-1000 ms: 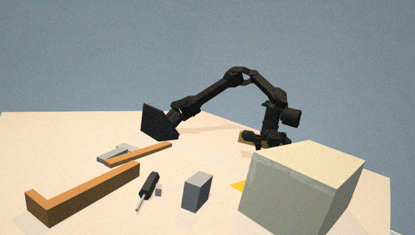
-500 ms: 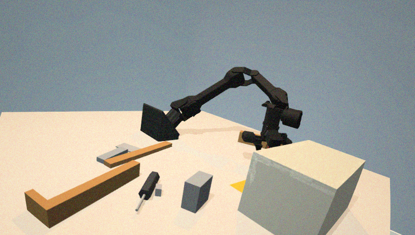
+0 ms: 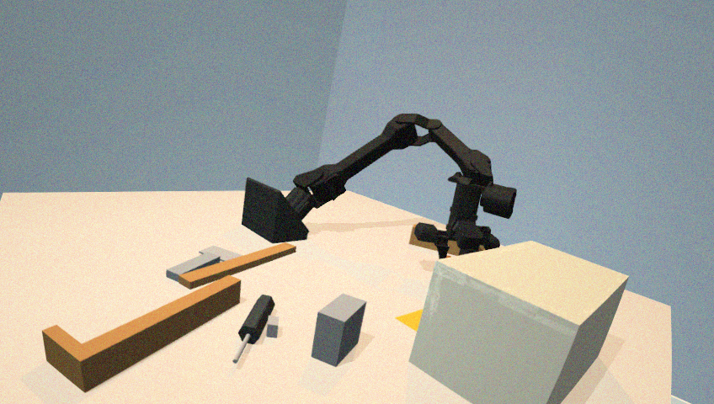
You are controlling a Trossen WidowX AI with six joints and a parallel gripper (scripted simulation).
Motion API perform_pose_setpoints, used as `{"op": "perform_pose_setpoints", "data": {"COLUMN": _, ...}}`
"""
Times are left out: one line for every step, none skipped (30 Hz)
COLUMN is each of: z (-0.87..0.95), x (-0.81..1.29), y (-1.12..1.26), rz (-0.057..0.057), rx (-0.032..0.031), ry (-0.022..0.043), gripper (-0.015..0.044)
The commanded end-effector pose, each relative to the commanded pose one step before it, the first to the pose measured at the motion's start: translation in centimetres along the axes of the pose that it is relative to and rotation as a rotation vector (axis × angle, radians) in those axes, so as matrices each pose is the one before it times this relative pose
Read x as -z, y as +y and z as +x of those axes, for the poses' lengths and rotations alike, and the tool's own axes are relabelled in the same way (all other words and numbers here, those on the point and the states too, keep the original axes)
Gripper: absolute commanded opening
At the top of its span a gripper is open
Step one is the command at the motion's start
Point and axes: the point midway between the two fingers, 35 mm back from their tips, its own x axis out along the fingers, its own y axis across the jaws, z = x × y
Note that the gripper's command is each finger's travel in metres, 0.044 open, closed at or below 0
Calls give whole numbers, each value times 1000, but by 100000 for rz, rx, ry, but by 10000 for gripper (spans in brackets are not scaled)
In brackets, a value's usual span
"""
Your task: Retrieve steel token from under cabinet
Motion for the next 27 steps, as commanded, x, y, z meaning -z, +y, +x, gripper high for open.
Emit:
{"op": "perform_pose_setpoints", "data": {"z": 92, "x": 626, "y": 10, "rz": -102, "rx": 236, "ry": 30, "gripper": 0}}
{"op": "perform_pose_setpoints", "data": {"z": 1, "x": 156, "y": 6, "rz": 3, "rx": -2, "ry": 6, "gripper": 0}}
{"op": "perform_pose_setpoints", "data": {"z": 0, "x": 156, "y": 6, "rz": 3, "rx": -2, "ry": 6, "gripper": 0}}
{"op": "perform_pose_setpoints", "data": {"z": 1, "x": 156, "y": 6, "rz": 3, "rx": -2, "ry": 6, "gripper": 0}}
{"op": "perform_pose_setpoints", "data": {"z": 0, "x": 156, "y": 6, "rz": 3, "rx": -2, "ry": 6, "gripper": 0}}
{"op": "perform_pose_setpoints", "data": {"z": 1, "x": 156, "y": 6, "rz": 3, "rx": -2, "ry": 6, "gripper": 0}}
{"op": "perform_pose_setpoints", "data": {"z": 1, "x": 156, "y": 6, "rz": 3, "rx": -2, "ry": 6, "gripper": 0}}
{"op": "perform_pose_setpoints", "data": {"z": 0, "x": 156, "y": 6, "rz": 3, "rx": -2, "ry": 6, "gripper": 0}}
{"op": "perform_pose_setpoints", "data": {"z": 0, "x": 156, "y": 6, "rz": 3, "rx": -2, "ry": 6, "gripper": 0}}
{"op": "perform_pose_setpoints", "data": {"z": 0, "x": 156, "y": 6, "rz": 3, "rx": -2, "ry": 6, "gripper": 0}}
{"op": "perform_pose_setpoints", "data": {"z": 0, "x": 156, "y": 6, "rz": 3, "rx": -2, "ry": 6, "gripper": 0}}
{"op": "perform_pose_setpoints", "data": {"z": 1, "x": 156, "y": 6, "rz": 3, "rx": -2, "ry": 6, "gripper": 0}}
{"op": "perform_pose_setpoints", "data": {"z": 0, "x": 156, "y": 6, "rz": 3, "rx": -2, "ry": 6, "gripper": 0}}
{"op": "perform_pose_setpoints", "data": {"z": 0, "x": 156, "y": 7, "rz": 3, "rx": -3, "ry": 6, "gripper": 0}}
{"op": "perform_pose_setpoints", "data": {"z": 0, "x": 156, "y": 7, "rz": 3, "rx": -3, "ry": 6, "gripper": 0}}
{"op": "perform_pose_setpoints", "data": {"z": 0, "x": 156, "y": 7, "rz": 3, "rx": -3, "ry": 6, "gripper": 0}}
{"op": "perform_pose_setpoints", "data": {"z": 0, "x": 156, "y": 7, "rz": 3, "rx": -3, "ry": 6, "gripper": 0}}
{"op": "perform_pose_setpoints", "data": {"z": 0, "x": 156, "y": 7, "rz": 2, "rx": -3, "ry": 6, "gripper": 0}}
{"op": "perform_pose_setpoints", "data": {"z": 0, "x": 156, "y": 7, "rz": 2, "rx": -3, "ry": 6, "gripper": 0}}
{"op": "perform_pose_setpoints", "data": {"z": 0, "x": 168, "y": 8, "rz": 3, "rx": -3, "ry": 7, "gripper": 0}}
{"op": "perform_pose_setpoints", "data": {"z": 0, "x": 168, "y": 8, "rz": 3, "rx": -3, "ry": 7, "gripper": 0}}
{"op": "perform_pose_setpoints", "data": {"z": 0, "x": 168, "y": 8, "rz": 3, "rx": -3, "ry": 7, "gripper": 0}}
{"op": "perform_pose_setpoints", "data": {"z": 0, "x": 168, "y": 7, "rz": 3, "rx": -3, "ry": 7, "gripper": 0}}
{"op": "perform_pose_setpoints", "data": {"z": 0, "x": 167, "y": 8, "rz": 2, "rx": -3, "ry": 7, "gripper": 0}}
{"op": "perform_pose_setpoints", "data": {"z": 0, "x": 167, "y": 8, "rz": 2, "rx": -3, "ry": 7, "gripper": 0}}
{"op": "perform_pose_setpoints", "data": {"z": 0, "x": 168, "y": 8, "rz": 2, "rx": -3, "ry": 7, "gripper": 0}}
{"op": "perform_pose_setpoints", "data": {"z": 0, "x": 168, "y": 8, "rz": 2, "rx": -3, "ry": 7, "gripper": 0}}
